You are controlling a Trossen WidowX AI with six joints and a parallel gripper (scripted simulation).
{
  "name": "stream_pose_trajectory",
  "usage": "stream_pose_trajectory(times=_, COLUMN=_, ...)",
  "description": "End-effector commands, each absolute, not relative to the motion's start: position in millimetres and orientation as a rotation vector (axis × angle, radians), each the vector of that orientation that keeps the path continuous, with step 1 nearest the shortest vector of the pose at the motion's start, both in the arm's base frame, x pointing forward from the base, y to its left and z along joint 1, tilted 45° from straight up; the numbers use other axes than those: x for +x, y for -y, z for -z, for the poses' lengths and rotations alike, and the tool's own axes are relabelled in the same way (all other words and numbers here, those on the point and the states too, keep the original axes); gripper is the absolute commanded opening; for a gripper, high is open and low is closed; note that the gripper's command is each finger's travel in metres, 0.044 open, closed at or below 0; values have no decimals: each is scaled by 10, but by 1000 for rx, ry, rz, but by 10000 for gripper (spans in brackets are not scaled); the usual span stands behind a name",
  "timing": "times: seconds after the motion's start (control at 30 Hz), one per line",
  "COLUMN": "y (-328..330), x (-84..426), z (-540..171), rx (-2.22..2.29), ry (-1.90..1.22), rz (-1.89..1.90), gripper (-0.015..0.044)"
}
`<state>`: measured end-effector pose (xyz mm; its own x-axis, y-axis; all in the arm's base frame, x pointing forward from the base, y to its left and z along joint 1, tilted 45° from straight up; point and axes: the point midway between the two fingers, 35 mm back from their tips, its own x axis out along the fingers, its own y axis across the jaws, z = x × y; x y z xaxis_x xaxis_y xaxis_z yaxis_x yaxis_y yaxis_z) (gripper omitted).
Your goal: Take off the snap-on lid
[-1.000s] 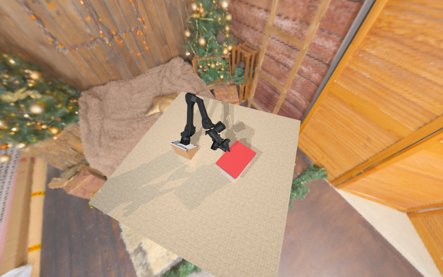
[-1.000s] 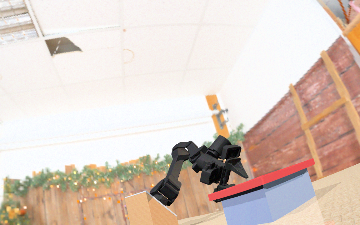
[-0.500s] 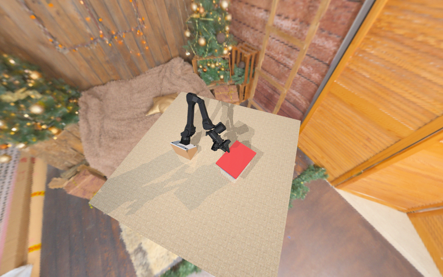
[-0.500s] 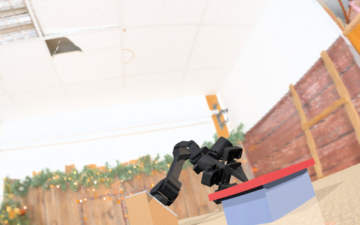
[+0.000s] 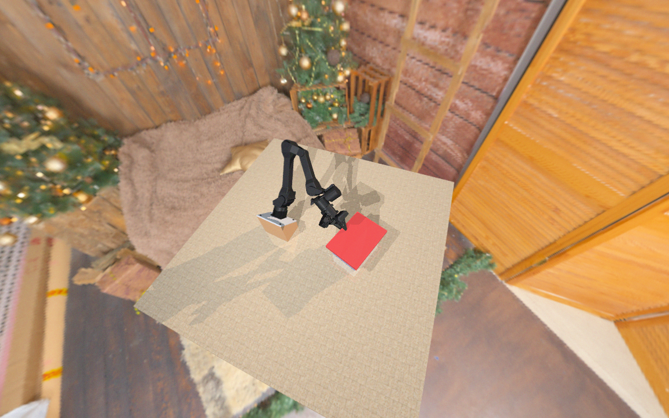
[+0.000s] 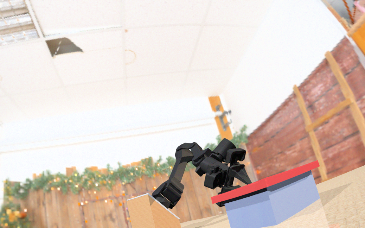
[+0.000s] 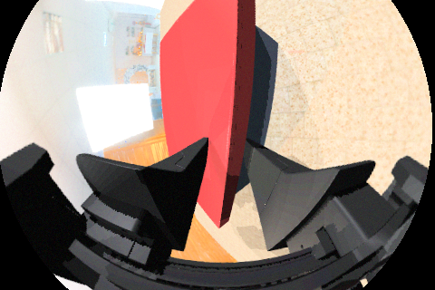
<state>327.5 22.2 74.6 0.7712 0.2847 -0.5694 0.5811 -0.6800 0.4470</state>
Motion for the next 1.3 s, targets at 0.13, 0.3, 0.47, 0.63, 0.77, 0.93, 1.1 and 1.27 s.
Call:
stream_pose_trajectory(times=0.13, y=-205, x=3272, z=-763, rx=2333, ry=-642, rz=615, gripper=0)
stream_pose_trajectory(times=0.3, y=-198, x=3270, z=-770, rx=2332, ry=-642, rz=615, gripper=0)
stream_pose_trajectory(times=0.47, y=-190, x=3268, z=-777, rx=2332, ry=-642, rz=615, gripper=0)
stream_pose_trajectory(times=0.63, y=-183, x=3262, z=-784, rx=2332, ry=-642, rz=616, gripper=0)
stream_pose_trajectory(times=0.77, y=-178, x=3259, z=-790, rx=2332, ry=-642, rz=616, gripper=0)
stream_pose_trajectory(times=0.93, y=-171, x=3257, z=-797, rx=2332, ry=-642, rz=616, gripper=0)
stream_pose_trajectory(times=1.1, y=-164, x=3255, z=-804, rx=2332, ry=-642, rz=616, gripper=0)
stream_pose_trajectory(times=1.27, y=-158, x=3253, z=-812, rx=2332, ry=-642, rz=616, gripper=0)
